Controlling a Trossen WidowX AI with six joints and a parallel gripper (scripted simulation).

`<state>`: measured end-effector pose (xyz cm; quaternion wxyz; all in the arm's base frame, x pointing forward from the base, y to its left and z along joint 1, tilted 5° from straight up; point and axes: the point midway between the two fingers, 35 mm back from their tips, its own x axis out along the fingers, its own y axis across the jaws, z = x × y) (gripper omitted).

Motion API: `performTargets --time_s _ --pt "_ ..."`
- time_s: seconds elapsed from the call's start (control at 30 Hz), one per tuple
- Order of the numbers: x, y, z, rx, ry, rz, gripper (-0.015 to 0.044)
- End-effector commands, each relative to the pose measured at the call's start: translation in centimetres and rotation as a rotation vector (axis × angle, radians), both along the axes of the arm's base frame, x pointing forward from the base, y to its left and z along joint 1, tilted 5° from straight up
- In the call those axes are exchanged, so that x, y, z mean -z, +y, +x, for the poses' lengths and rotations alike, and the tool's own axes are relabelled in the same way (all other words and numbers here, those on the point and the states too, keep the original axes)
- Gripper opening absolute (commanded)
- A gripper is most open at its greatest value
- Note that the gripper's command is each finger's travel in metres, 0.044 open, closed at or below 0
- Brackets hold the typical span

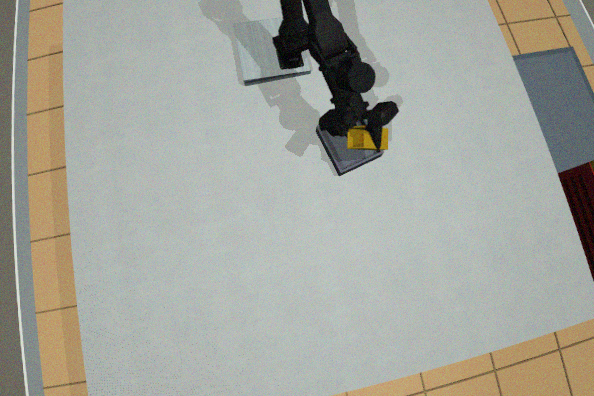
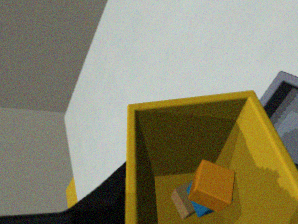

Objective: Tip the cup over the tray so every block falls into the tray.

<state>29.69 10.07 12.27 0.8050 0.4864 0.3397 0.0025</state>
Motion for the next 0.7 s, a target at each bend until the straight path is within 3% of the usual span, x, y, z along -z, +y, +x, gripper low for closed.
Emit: performTargets --time_s 0.0,0.67 --pt "0.15 0.03 0.05 0.055 0.035 0.075 0.0" --pt "0.36 0.15 0.23 0.293 0.181 0.411 0.0"
